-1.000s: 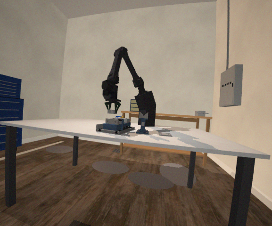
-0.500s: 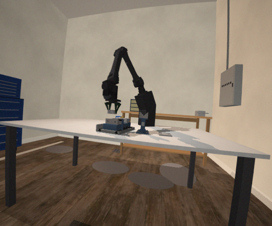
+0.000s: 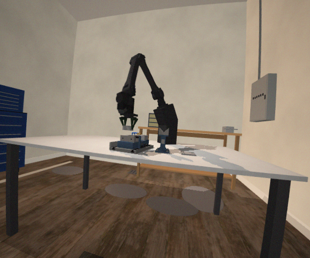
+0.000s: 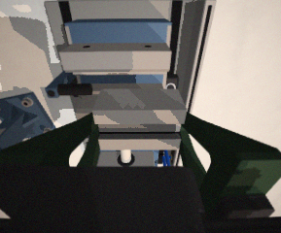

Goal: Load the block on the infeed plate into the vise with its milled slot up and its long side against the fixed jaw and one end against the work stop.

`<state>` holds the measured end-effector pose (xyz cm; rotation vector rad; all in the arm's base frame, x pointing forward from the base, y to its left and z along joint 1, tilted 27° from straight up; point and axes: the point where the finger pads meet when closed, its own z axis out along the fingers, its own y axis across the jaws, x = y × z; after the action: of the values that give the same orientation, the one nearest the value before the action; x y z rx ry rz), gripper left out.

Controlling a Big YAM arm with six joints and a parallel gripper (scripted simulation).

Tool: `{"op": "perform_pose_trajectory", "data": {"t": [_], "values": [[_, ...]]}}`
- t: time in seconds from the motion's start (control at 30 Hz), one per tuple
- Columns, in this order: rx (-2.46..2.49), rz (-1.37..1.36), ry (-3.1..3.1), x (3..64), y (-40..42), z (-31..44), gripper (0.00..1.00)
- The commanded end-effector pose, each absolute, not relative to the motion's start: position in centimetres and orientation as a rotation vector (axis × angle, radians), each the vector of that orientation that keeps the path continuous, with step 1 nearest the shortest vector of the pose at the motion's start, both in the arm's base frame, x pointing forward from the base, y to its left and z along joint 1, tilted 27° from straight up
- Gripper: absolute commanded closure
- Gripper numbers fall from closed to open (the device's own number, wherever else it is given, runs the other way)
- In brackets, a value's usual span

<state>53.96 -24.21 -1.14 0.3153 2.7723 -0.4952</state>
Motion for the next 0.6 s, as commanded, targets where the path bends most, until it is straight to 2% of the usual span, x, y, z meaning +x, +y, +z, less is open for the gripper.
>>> {"op": "perform_pose_trajectory", "data": {"t": [0.0,0.57], "values": [[0.304,-0.500,2.748,55.14,-24.90,-0.84,1.00],[0.305,-0.498,2.755,54.82,-24.78,-1.34,1.00]]}}
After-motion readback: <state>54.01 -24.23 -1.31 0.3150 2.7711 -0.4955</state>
